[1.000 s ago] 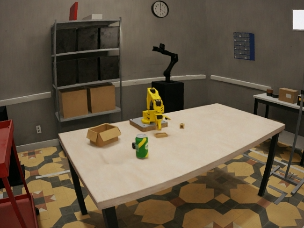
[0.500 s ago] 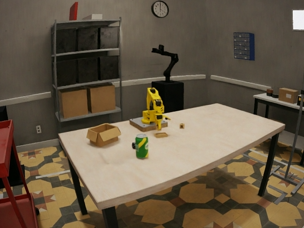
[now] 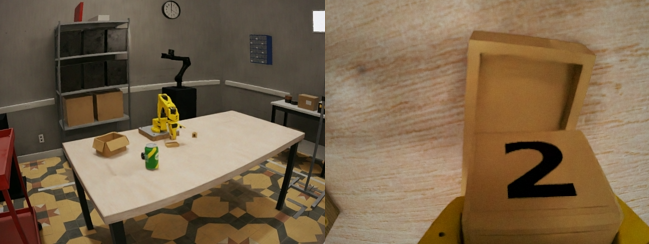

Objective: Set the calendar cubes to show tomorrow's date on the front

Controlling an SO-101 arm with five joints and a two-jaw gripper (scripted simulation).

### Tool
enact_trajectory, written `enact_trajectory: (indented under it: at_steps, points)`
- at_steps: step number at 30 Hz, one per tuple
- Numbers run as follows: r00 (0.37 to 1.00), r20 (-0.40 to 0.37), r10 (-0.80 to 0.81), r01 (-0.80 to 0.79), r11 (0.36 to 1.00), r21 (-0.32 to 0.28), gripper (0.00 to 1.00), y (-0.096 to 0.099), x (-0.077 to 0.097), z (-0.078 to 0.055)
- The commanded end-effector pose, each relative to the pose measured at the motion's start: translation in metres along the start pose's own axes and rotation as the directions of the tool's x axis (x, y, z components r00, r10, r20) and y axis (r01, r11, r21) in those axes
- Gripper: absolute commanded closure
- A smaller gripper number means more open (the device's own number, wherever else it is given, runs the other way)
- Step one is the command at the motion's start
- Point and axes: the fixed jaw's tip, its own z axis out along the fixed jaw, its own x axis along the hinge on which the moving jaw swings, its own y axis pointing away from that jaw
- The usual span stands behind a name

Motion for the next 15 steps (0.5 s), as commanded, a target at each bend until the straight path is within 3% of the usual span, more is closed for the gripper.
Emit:
enact_trajectory:
  at_steps: [1, 3, 5, 11, 15]
  points:
    - [0.990, -0.002, -0.140, 0.140, 0.990, 0.007, 1.00, -0.008, -0.024, -0.002]
    - [0.975, -0.004, -0.221, 0.221, 0.975, 0.007, 1.00, -0.010, -0.039, -0.002]
    - [0.975, -0.004, -0.221, 0.221, 0.975, 0.007, 1.00, -0.010, -0.039, -0.002]
    - [0.900, -0.010, -0.435, 0.435, 0.900, 0.005, 1.00, -0.009, -0.082, -0.001]
    - [0.860, -0.012, -0.510, 0.510, 0.860, 0.004, 1.00, -0.005, -0.099, 0.000]
